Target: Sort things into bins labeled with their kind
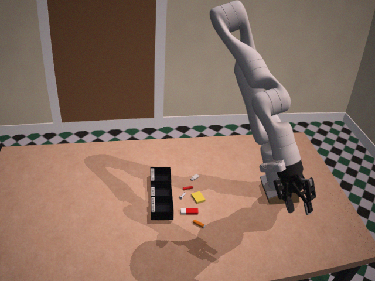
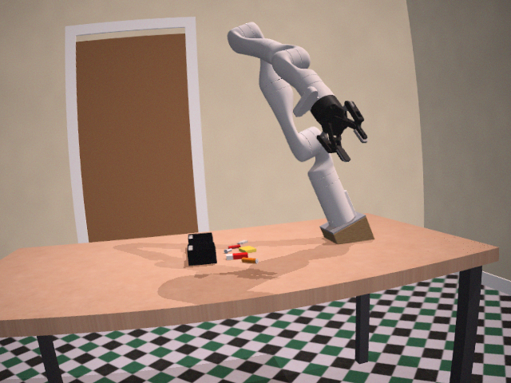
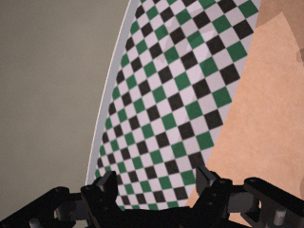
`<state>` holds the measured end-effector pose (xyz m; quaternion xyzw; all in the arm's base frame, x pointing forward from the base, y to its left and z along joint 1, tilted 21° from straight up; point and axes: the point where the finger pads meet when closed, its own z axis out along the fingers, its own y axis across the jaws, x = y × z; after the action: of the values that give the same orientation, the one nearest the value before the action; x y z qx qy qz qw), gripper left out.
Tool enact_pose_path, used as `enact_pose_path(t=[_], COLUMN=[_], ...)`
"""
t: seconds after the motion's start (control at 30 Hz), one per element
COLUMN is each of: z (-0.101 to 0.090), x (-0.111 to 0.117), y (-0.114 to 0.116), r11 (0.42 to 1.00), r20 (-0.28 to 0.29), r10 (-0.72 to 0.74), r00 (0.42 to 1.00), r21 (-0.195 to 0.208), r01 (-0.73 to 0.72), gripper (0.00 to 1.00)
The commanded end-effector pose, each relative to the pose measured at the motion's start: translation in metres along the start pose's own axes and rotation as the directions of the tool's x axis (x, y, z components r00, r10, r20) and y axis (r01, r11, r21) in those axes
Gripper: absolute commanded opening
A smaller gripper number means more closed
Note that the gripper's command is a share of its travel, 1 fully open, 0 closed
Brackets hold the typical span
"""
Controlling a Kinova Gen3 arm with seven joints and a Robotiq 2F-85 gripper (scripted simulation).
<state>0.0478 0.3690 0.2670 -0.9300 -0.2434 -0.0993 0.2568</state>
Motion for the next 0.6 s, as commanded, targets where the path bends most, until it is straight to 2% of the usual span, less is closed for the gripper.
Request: enact_pose_path(t=[0.0, 0.13, 0.2, 0.27, 0.43, 0.47, 0.57], z=[0.03, 0.056, 0.056, 0.07, 0.071, 0.066, 0.057], x=[-0.004, -0.001, -0.001, -0.003, 0.0, -0.003, 0.018], y=[0.021, 0.043, 0.043, 0.052, 0.05, 0.058, 0.063], r11=[1.0, 1.0, 1.0, 1.0, 1.0, 0.999, 0.995], r20=[0.015, 0.01, 0.01, 0.012, 0.008, 0.035, -0.014], r10=[-0.001, 0.003, 0.003, -0.002, -0.002, -0.049, 0.093], r00=[1.0, 1.0, 1.0, 1.0, 1.0, 0.998, 0.996], r21=[-0.012, -0.015, -0.015, -0.013, -0.008, -0.017, -0.029], r01=[0.002, -0.003, -0.003, 0.002, 0.002, 0.05, -0.093], gripper=[0.09, 0.09, 0.09, 0.09, 0.09, 0.09, 0.09])
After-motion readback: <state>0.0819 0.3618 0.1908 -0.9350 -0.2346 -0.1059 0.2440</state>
